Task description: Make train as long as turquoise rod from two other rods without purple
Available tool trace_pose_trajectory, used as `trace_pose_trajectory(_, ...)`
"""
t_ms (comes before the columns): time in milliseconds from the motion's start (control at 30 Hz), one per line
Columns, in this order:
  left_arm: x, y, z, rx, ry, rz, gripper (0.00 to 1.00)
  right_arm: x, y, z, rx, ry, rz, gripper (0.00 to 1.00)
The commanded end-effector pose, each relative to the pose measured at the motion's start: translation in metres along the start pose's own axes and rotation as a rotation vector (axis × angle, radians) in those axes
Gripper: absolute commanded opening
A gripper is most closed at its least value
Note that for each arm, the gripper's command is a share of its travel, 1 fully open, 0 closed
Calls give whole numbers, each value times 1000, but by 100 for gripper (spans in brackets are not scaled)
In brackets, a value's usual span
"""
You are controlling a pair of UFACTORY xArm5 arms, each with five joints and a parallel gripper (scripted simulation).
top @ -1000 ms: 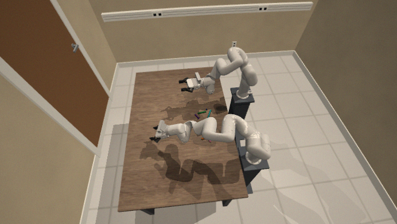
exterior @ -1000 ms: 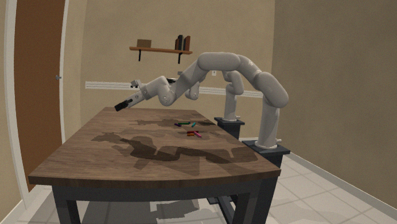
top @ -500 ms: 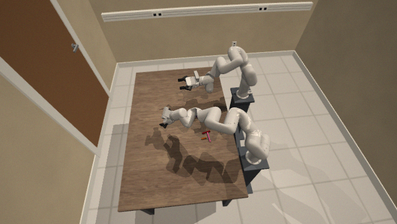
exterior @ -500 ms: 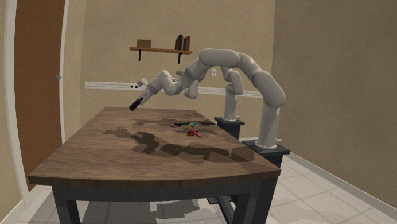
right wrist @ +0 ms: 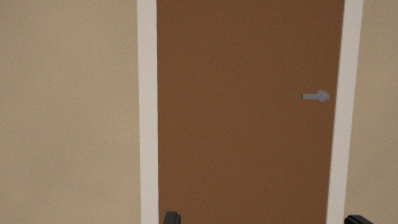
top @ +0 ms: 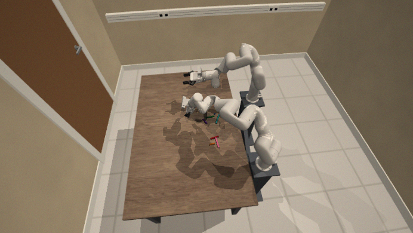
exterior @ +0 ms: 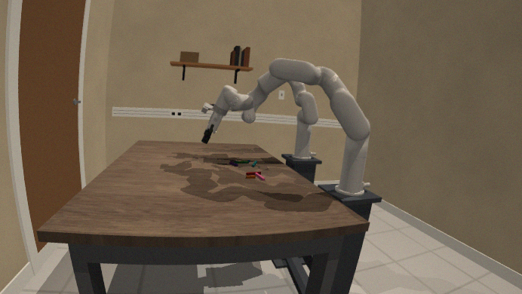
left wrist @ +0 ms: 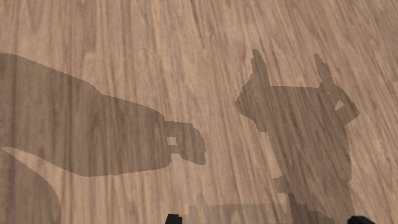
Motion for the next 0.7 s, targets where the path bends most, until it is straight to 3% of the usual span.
trace_pose_trajectory(0,42,-16,31,-55,-36,-91,100,6,8,49,71,14,-105,100)
trace_pose_trajectory(67,42,-16,31,-55,-36,-91,100,6,8,49,71,14,-105,100)
trace_pose_trajectory(100,67,-24,45,-91,-53,-138,100,8,9,63,90,20,-134,100)
trace_pose_trajectory(133,79,-28,51,-108,-60,-157,100,11,8,77,111,27,-164,100)
trace_pose_trajectory(200,91,-33,56,-127,-66,-176,100,15,6,103,147,41,-218,100)
trace_pose_trajectory(533,199,-84,91,-329,-115,-305,100,40,-27,216,307,135,-464,100)
trace_pose_trajectory(567,205,-87,92,-343,-118,-310,100,43,-33,227,323,147,-488,100)
trace_pose_trajectory(633,205,-87,92,-343,-118,-310,100,43,-33,227,323,147,-488,100)
trace_pose_trajectory(667,209,-90,92,-352,-119,-313,100,47,-41,243,345,166,-524,100)
Point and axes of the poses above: on each arm, the point where the finger pads meet when closed, its own y axis out along the fingers, its own z axis across the jaws, x = y × z, the point moved 10 cm from there along -y, back along the fingers, and after that the axes turned 12 degrees about -y, right-handed, at the moved point
